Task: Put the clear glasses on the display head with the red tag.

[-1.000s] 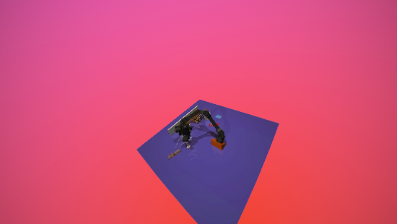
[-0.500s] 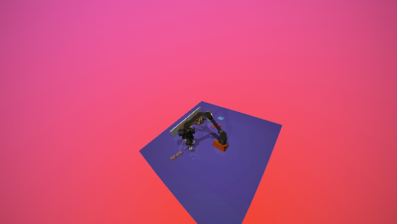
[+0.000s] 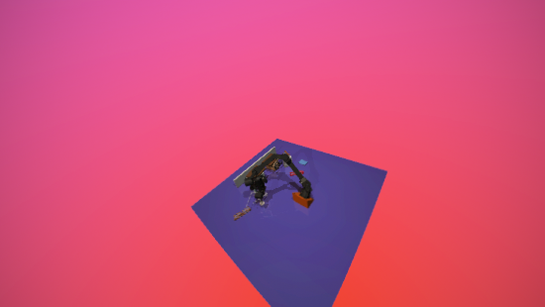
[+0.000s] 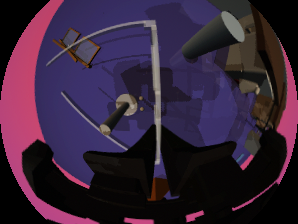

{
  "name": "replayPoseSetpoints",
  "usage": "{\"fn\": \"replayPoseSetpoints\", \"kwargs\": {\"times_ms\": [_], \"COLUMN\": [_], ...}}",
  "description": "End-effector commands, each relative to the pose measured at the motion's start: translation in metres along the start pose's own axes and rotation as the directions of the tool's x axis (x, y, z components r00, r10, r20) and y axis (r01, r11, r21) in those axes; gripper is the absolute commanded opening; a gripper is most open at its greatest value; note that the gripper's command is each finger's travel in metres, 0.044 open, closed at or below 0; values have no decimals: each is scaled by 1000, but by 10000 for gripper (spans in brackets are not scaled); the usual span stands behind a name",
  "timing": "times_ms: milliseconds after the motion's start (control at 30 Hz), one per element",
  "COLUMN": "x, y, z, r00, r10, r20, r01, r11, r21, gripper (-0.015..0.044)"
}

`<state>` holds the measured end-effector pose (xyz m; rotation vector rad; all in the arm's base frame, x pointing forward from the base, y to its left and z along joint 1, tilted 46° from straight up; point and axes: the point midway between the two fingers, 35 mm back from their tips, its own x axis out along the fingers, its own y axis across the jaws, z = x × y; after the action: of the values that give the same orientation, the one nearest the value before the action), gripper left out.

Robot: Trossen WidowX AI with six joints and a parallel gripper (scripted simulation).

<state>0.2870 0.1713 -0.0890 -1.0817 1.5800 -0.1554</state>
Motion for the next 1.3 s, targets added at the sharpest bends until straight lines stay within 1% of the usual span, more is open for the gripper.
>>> {"fn": "replayPoseSetpoints", "kwargs": {"times_ms": [0, 1267], "x": [-2, -2], "y": [-2, -15], "z": [4, 21], "r00": [1000, 1000], "r10": [-2, -3], "r20": [7, 8], "r01": [2, 3], "r11": [1000, 1000], "r21": [-1, 0], "gripper": [0, 0]}}
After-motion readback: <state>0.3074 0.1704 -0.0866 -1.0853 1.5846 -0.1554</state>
